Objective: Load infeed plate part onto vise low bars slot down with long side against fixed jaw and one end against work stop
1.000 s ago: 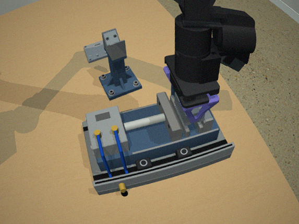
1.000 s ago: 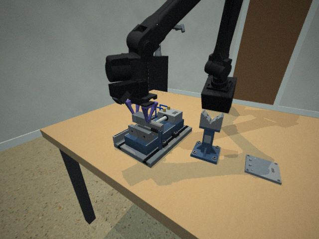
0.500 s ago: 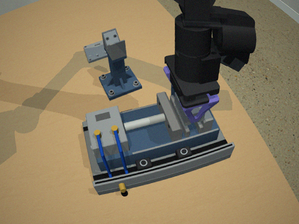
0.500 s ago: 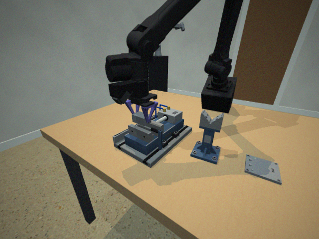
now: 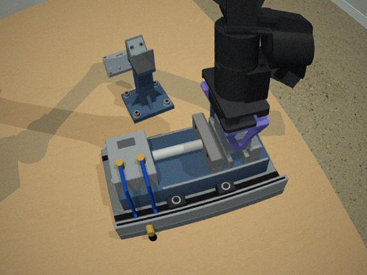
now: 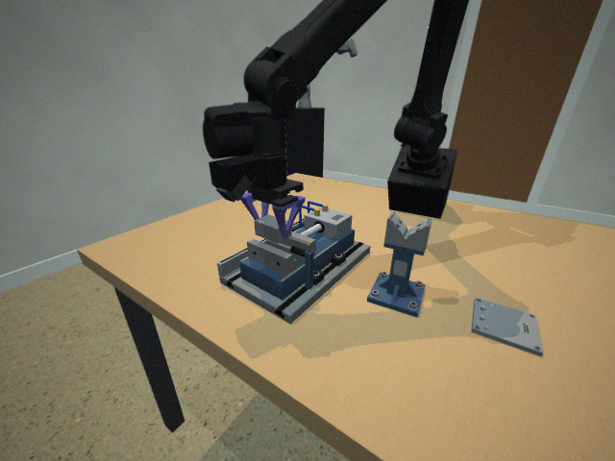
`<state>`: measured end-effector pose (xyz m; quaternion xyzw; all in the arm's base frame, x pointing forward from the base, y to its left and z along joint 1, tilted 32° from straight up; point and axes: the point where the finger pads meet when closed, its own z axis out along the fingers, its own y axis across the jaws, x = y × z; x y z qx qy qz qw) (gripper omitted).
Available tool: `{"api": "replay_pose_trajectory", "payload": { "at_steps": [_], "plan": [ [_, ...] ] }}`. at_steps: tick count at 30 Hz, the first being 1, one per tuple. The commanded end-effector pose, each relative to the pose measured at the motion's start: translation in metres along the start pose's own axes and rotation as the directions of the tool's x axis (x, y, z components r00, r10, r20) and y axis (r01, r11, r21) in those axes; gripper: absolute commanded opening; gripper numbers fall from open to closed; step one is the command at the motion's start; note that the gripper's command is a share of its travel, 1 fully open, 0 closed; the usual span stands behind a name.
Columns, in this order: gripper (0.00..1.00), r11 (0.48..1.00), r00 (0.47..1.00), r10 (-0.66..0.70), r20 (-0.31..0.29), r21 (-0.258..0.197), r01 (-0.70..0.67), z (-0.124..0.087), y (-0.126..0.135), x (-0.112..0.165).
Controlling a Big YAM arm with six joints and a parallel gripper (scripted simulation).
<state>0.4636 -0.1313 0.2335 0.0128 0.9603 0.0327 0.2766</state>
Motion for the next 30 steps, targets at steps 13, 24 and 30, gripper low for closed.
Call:
{"api": "replay_pose_trajectory", "payload": {
  "at_steps": [13,24,30],
  "plan": [
    [0.0,1.0,1.0,-0.01,0.012,-0.003,0.01,0.005,0.006,-0.007],
    [0.0,1.0,1.0,-0.01,0.012,-0.003,0.01,0.008,0.006,-0.008],
    [0.0,1.0,1.0,-0.007,0.003,-0.005,0.007,0.014,0.006,-0.005]
  ]
}}
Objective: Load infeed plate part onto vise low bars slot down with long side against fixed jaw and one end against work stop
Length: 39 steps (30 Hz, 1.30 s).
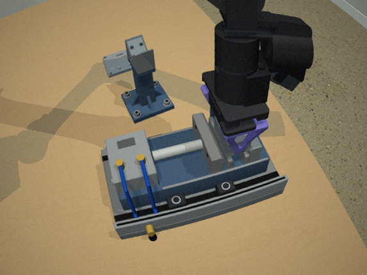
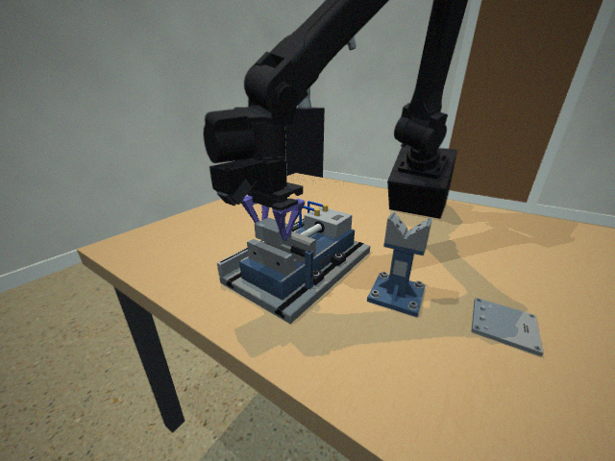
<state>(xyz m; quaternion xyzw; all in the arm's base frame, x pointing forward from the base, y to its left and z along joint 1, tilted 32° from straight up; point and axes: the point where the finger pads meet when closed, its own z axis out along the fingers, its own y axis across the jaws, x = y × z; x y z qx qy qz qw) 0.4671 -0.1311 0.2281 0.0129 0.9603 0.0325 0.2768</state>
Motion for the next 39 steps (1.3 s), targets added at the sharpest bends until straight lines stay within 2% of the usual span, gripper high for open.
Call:
{"api": "replay_pose_trajectory", "payload": {
  "at_steps": [1,5,11,12,18,22,26,31,39],
  "plan": [
    [0.0,1.0,1.0,-0.008,0.003,-0.005,0.008,0.008,0.006,-0.005],
    [0.0,1.0,1.0,-0.011,0.018,-0.001,0.011,0.003,0.006,-0.009],
    [0.0,1.0,1.0,-0.007,0.001,-0.006,0.007,0.012,0.006,-0.004],
    [0.0,1.0,1.0,-0.013,0.02,-0.001,0.013,0.003,0.007,-0.009],
    [0.0,1.0,1.0,-0.008,0.004,-0.005,0.008,0.014,0.006,-0.005],
    [0.0,1.0,1.0,-0.011,0.018,-0.001,0.011,0.009,0.006,-0.01],
    [0.0,1.0,1.0,-0.008,0.005,-0.005,0.008,0.015,0.006,-0.006],
    [0.0,1.0,1.0,-0.012,0.018,-0.001,0.012,0.011,0.006,-0.01],
    [0.0,1.0,1.0,-0.01,0.01,-0.004,0.01,0.015,0.007,-0.006]
  ]
}}
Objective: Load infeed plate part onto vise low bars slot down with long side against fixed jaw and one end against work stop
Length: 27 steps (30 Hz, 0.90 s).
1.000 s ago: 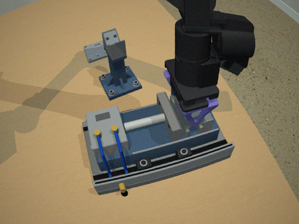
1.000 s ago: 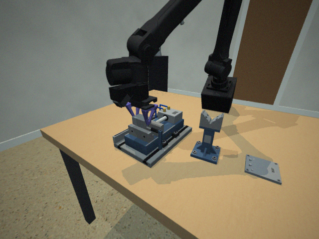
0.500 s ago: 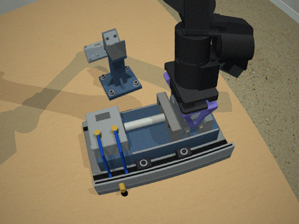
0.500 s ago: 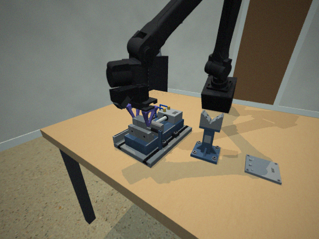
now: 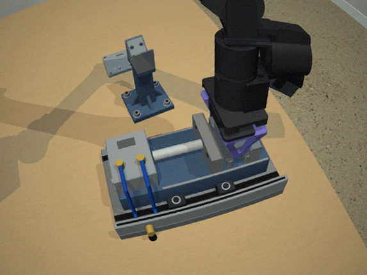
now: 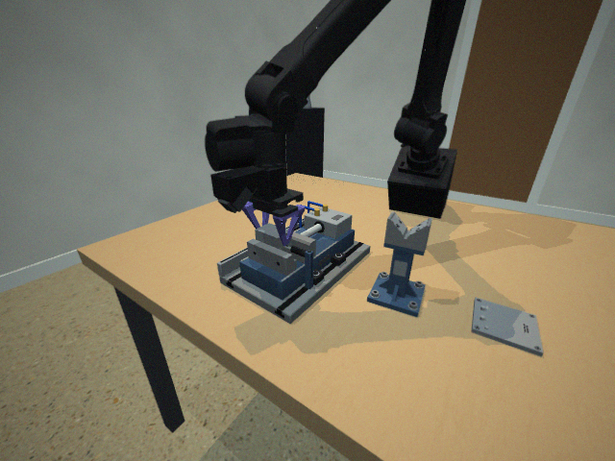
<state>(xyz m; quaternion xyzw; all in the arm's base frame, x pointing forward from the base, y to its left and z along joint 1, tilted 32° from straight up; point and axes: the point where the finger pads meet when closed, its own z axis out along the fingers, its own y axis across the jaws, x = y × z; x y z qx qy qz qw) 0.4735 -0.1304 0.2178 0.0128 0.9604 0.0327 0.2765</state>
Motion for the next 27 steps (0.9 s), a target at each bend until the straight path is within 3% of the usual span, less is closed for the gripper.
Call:
{"api": "replay_pose_trajectory", "payload": {
  "at_steps": [1,27],
  "plan": [
    [0.0,1.0,1.0,-0.011,0.014,-0.003,0.011,0.0021,0.0065,-0.0075],
    [0.0,1.0,1.0,-0.011,0.013,-0.003,0.011,0.0038,0.0062,-0.0076]
  ]
}}
